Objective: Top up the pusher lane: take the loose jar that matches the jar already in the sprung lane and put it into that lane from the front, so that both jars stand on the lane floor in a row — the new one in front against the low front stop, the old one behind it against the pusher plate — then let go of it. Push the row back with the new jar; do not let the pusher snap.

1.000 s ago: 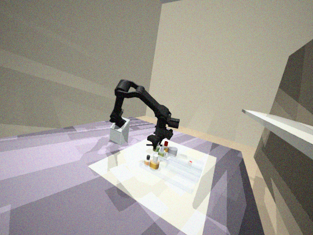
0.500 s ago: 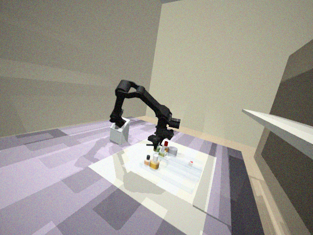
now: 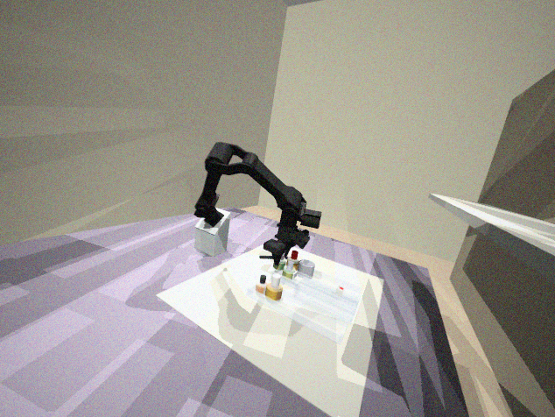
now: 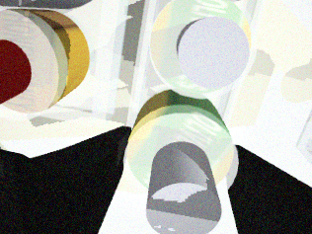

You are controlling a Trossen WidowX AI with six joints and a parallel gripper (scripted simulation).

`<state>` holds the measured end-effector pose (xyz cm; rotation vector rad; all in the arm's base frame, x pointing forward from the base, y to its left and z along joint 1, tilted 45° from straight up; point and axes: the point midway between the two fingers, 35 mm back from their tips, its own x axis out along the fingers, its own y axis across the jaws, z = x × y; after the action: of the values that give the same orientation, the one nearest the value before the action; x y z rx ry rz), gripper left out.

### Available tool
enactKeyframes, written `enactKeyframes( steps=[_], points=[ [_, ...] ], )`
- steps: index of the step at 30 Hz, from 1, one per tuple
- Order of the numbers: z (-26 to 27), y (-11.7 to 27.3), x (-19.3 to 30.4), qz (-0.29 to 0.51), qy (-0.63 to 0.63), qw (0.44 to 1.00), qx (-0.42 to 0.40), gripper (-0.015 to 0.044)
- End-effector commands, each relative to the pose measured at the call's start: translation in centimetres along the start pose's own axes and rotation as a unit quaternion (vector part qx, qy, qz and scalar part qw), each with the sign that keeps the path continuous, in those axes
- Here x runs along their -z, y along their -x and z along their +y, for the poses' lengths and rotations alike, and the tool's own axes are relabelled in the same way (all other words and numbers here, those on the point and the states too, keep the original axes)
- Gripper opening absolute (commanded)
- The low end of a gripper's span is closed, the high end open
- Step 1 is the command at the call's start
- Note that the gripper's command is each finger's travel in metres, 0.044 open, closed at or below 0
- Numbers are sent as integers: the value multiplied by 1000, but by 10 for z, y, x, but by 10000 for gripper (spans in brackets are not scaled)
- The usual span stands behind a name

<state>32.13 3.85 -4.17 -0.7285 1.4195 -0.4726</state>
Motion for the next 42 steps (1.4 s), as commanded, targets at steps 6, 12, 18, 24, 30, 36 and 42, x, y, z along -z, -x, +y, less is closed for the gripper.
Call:
enactKeyframes(
  steps=[6, 12, 18, 24, 30, 36, 42],
  points=[
    [-2, 5, -13, -14, -8, 1000, 2, 0],
    [-2, 5, -15, -14, -8, 1000, 2, 0],
    [-2, 5, -17, -14, -8, 1000, 2, 0],
    [-3, 6, -19, -14, -8, 1000, 2, 0],
    [-3, 6, -21, -14, -9, 1000, 2, 0],
    [-3, 6, -21, -14, -9, 1000, 2, 0],
    [-3, 4, -21, -14, -9, 1000, 2, 0]
  ],
)
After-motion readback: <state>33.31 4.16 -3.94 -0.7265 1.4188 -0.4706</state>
